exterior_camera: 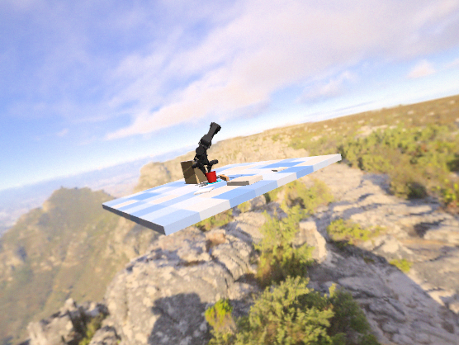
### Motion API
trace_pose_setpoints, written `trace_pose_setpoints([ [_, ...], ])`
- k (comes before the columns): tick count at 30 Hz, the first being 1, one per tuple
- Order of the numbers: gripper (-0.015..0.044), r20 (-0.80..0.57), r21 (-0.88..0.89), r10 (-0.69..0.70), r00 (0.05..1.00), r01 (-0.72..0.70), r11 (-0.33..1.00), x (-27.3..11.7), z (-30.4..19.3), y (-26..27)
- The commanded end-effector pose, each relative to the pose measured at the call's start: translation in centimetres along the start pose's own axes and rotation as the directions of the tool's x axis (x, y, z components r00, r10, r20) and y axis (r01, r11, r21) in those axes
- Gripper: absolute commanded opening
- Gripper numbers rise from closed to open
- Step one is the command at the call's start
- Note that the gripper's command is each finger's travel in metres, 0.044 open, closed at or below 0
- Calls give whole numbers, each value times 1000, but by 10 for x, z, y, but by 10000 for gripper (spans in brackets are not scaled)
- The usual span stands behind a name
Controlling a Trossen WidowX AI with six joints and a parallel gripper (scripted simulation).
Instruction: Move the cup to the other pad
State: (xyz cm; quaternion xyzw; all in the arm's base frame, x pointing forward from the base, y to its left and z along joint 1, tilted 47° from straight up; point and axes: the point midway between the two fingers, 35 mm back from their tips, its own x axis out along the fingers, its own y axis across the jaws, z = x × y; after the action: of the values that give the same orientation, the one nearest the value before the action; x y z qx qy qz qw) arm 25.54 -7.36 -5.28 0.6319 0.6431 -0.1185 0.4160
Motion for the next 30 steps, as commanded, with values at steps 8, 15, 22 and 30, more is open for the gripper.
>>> trace_pose_setpoints([
  [8,128,4,-6,-4,1000,4,1000,-17,2,1],
  [15,128,3,-4,-3,1000,3,1000,-28,2,1],
  [22,128,1,-2,-2,1000,2,1000,-39,2,1],
  [30,233,-2,6,3,1000,-3,1000,-41,1,0],
])
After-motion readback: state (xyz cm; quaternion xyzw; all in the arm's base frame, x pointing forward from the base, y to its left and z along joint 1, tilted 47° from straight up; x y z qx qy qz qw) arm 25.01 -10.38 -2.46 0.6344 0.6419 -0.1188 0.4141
